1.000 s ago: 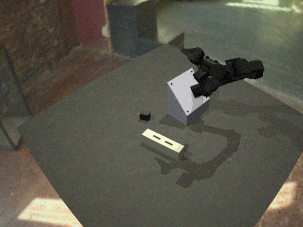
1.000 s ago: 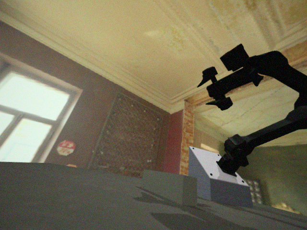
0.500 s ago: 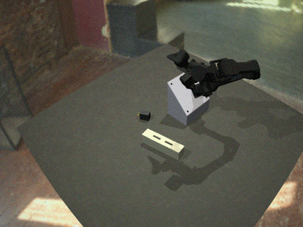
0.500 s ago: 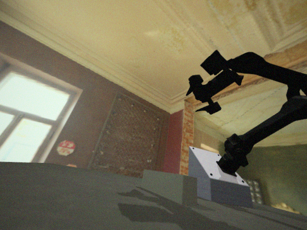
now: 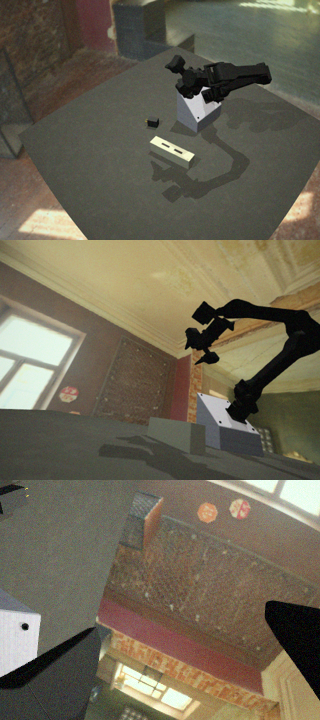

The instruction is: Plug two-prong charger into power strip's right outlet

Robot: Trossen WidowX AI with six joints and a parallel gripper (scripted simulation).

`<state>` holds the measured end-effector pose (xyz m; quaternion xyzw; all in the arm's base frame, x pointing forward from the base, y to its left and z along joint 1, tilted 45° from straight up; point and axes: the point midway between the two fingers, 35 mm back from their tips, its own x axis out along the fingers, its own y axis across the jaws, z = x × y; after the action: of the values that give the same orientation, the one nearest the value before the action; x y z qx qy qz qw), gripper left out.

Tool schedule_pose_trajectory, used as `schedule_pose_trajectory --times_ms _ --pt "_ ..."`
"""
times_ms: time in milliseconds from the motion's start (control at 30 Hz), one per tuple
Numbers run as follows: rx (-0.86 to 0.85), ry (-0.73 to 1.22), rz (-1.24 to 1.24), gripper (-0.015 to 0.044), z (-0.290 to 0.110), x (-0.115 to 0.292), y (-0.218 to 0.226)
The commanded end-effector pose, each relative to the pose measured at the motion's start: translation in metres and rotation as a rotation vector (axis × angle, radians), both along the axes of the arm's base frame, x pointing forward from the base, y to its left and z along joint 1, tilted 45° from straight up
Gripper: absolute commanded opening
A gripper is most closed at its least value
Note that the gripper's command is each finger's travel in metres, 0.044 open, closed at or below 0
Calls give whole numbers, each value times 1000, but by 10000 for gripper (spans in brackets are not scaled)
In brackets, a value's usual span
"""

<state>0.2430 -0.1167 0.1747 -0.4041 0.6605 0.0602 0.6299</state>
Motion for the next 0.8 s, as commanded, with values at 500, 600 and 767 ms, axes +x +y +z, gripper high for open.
schedule_pose_trajectory --times_ms 500,600,767 --pt "241 40 -255 440 -64 20 7" --pt "281 49 -298 440 -74 22 9" --pt "345 65 -372 440 -90 26 12"
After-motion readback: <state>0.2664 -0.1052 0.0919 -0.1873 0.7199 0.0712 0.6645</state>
